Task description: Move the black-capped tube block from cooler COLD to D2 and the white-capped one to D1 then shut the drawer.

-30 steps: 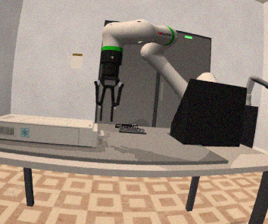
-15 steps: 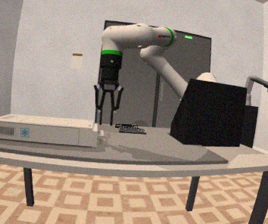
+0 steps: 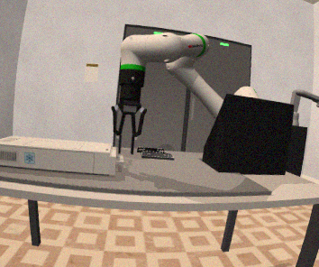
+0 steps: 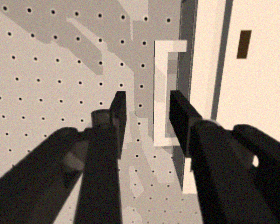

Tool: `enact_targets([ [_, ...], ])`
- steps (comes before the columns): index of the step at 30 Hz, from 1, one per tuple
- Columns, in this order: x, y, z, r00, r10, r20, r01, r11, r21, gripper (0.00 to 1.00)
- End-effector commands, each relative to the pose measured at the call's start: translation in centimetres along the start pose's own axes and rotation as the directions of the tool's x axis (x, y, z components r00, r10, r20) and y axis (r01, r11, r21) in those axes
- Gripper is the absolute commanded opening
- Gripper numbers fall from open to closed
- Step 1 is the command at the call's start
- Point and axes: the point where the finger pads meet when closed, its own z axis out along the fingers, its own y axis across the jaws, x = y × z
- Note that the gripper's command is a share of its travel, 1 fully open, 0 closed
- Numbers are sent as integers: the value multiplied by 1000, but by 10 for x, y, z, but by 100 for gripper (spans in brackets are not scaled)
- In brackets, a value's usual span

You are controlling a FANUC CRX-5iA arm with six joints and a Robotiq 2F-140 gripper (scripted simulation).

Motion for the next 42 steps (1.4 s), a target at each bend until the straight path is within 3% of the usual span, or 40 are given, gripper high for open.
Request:
enact_targets([
  [1, 0, 1, 1, 1000, 0, -1, 0, 1000, -3, 34],
  [22, 0, 1, 26, 1000, 0, -1, 0, 1000, -3, 34],
  [42, 0, 1, 26, 1000, 0, -1, 0, 1000, -3, 34],
])
